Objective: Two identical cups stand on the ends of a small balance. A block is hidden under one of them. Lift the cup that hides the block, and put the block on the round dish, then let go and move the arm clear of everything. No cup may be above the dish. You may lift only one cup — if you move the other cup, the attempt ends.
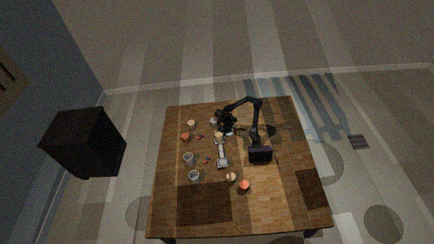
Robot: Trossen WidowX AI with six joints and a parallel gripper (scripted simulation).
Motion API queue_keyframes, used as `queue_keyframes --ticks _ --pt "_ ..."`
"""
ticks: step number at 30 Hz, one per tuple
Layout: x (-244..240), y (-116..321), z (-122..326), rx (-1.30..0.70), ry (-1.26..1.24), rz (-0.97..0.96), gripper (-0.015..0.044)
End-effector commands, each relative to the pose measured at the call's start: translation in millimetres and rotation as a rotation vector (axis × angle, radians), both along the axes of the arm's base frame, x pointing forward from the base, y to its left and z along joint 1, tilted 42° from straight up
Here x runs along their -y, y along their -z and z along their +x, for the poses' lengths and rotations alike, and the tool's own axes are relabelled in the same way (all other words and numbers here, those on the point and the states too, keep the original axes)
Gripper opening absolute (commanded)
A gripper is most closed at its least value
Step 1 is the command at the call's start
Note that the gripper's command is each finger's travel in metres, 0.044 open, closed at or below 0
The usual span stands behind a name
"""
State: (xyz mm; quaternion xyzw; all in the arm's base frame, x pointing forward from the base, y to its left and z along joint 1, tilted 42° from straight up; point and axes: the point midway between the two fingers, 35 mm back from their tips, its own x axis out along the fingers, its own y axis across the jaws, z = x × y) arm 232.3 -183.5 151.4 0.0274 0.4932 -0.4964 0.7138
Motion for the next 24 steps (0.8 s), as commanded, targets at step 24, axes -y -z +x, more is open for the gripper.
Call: queue_keyframes --ticks 24 --pt "-61 -60 -2 -0.015 -0.016 0.016 0.0440"
